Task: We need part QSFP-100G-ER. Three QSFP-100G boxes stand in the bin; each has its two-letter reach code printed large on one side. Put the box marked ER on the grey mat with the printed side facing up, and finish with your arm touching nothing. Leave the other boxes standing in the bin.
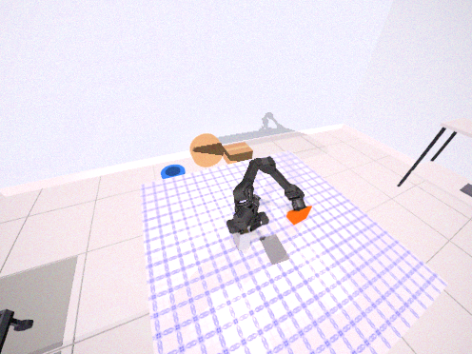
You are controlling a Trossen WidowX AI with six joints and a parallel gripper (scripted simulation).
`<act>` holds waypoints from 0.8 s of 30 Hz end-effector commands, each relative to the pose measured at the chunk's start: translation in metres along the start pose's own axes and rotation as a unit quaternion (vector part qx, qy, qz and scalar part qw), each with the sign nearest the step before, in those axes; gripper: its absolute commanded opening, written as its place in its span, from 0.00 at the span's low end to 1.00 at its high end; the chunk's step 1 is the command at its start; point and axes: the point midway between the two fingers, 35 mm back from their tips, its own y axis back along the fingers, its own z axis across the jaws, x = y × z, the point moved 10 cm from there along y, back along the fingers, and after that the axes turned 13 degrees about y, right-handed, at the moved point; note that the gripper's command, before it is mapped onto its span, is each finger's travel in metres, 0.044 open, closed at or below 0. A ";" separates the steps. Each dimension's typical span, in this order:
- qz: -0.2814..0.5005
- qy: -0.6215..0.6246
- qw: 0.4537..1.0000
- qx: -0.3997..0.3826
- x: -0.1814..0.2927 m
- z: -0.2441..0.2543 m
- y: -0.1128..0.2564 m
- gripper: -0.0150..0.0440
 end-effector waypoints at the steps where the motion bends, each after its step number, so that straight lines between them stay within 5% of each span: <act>1: -0.001 -0.003 1.000 -0.005 0.000 0.000 0.019 0.65; 13: -0.001 -0.003 1.000 -0.005 0.000 0.000 0.057 0.65; 24: -0.002 -0.004 1.000 -0.008 -0.003 0.000 0.051 0.65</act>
